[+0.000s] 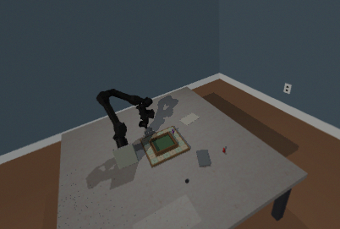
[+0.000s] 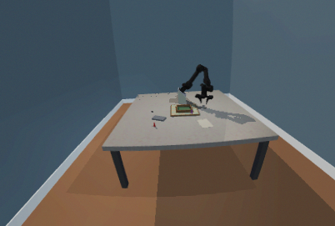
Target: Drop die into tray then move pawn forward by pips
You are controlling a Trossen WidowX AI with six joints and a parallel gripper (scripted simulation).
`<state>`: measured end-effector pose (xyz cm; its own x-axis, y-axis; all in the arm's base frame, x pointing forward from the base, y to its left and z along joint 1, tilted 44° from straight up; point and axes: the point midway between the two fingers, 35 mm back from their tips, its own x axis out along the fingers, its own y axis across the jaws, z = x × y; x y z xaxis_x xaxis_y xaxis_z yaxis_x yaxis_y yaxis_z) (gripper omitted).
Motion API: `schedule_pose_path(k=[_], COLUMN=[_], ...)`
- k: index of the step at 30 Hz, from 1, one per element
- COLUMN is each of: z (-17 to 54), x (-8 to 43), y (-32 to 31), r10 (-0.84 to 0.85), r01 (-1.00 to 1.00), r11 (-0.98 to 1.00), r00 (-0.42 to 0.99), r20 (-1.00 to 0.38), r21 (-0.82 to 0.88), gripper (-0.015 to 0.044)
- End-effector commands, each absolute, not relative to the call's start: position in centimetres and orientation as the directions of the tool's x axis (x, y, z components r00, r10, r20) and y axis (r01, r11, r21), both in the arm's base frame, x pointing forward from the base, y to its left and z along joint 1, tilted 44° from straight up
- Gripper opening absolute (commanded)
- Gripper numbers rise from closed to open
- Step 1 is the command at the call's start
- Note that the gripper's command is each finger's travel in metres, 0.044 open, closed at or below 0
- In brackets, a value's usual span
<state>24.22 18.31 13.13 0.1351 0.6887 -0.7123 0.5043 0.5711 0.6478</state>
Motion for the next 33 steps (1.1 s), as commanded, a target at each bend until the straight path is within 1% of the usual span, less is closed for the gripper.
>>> schedule_pose_path(k=[1,20,26,33], z=[12.5,10.5,10.5,10.5], x=[24.3,24.6,24.6,24.6], y=[18.6,20.5,20.5,20.5], r10=[0.686,0.687,0.687,0.687], r01=[0.509,0.509,0.509,0.509], r11=[0.571,0.57,0.57,0.57], r00=[0.135,0.135,0.135,0.135], r20=[-0.715,-0.714,-0.714,-0.714], r21=[0.644,0.645,0.645,0.645], gripper=[0.0275,0.0275,0.0118,0.0071])
